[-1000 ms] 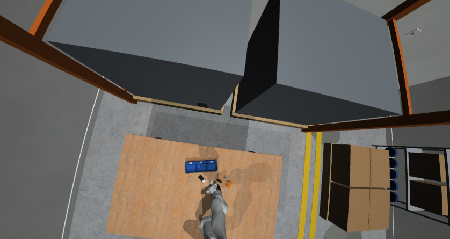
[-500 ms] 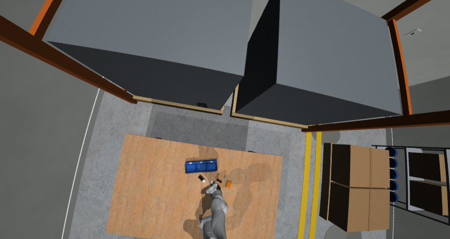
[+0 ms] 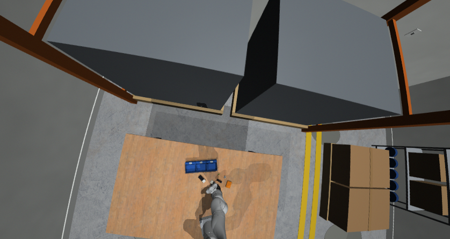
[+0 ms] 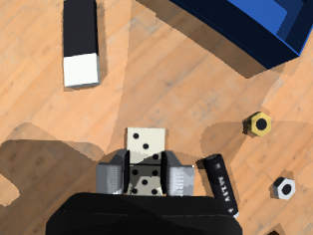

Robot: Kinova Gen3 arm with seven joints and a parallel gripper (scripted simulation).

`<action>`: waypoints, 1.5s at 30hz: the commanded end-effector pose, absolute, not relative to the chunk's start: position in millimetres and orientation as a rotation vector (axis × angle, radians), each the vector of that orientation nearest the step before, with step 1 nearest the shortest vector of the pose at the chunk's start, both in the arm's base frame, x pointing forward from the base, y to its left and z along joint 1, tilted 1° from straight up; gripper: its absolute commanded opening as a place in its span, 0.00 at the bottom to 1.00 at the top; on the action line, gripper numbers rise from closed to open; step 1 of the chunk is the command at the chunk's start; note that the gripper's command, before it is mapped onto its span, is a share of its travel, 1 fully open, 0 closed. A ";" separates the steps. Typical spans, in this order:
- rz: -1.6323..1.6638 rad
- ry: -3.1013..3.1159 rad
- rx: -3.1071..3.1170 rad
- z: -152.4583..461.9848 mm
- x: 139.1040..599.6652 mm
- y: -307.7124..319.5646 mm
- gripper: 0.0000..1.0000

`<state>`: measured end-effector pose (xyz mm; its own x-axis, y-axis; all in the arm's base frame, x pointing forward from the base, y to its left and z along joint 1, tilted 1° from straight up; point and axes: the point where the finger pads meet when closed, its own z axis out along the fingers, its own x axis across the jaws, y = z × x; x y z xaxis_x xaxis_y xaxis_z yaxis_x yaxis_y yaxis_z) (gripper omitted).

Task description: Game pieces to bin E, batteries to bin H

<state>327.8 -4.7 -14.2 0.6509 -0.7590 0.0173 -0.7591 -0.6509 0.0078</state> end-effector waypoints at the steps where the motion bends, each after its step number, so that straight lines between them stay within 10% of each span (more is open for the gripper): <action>1: 0.021 -1.307 2.842 -13.8 328.3 -4.7 0.49; 45: 0.021 -1.307 2.842 46.1 327.9 -3.5 0.49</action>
<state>327.4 -3.7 45.7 0.6507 -0.7591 0.0171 -0.7593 -0.6507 0.0083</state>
